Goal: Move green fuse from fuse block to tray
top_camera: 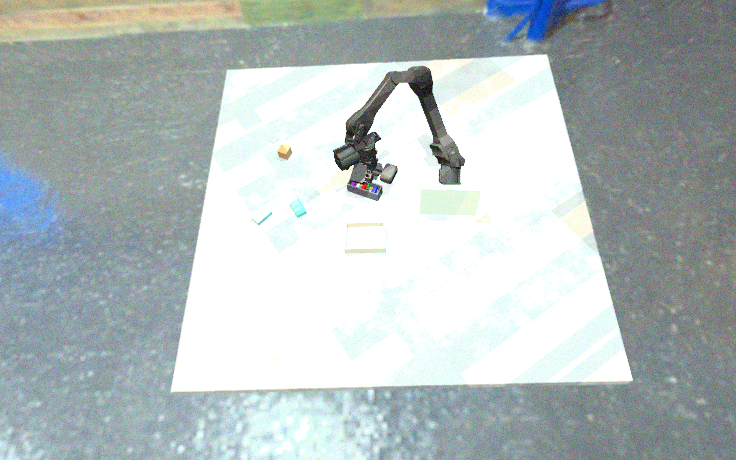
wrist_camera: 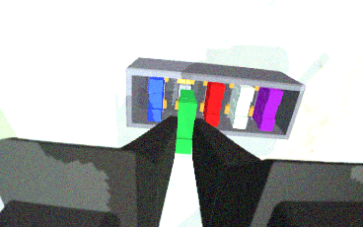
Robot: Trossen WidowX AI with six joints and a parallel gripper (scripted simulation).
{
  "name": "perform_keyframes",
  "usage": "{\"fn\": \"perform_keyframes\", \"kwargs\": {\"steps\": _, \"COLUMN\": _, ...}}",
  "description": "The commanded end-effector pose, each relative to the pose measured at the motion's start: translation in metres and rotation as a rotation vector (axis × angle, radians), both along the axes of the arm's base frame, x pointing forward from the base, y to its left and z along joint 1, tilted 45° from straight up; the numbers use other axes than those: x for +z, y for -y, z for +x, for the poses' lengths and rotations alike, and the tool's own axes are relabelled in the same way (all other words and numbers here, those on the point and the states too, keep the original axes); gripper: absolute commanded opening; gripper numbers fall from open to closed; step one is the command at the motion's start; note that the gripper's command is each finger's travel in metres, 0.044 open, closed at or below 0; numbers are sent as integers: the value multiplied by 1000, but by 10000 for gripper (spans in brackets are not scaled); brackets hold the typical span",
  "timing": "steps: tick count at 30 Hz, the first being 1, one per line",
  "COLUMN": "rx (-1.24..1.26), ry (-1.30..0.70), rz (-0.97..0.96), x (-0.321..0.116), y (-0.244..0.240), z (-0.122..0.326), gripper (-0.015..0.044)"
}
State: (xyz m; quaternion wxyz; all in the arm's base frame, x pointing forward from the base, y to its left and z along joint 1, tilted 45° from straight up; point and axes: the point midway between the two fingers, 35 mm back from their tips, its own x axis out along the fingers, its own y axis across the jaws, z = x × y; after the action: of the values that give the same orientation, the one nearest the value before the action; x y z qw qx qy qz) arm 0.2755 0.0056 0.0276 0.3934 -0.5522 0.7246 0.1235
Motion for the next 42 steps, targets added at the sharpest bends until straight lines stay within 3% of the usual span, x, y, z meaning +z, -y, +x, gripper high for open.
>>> {"fn": "perform_keyframes", "kwargs": {"steps": 1, "rx": -3, "ry": 5, "rz": 6, "x": 2, "y": -3, "z": 0, "gripper": 0}}
{"fn": "perform_keyframes", "kwargs": {"steps": 22, "rx": -3, "ry": 5, "rz": 7, "x": 18, "y": -19, "z": 2, "gripper": 0}}
{"fn": "perform_keyframes", "kwargs": {"steps": 42, "rx": -1, "ry": 8, "rz": 20, "x": -45, "y": -93, "z": 28, "gripper": 0}}
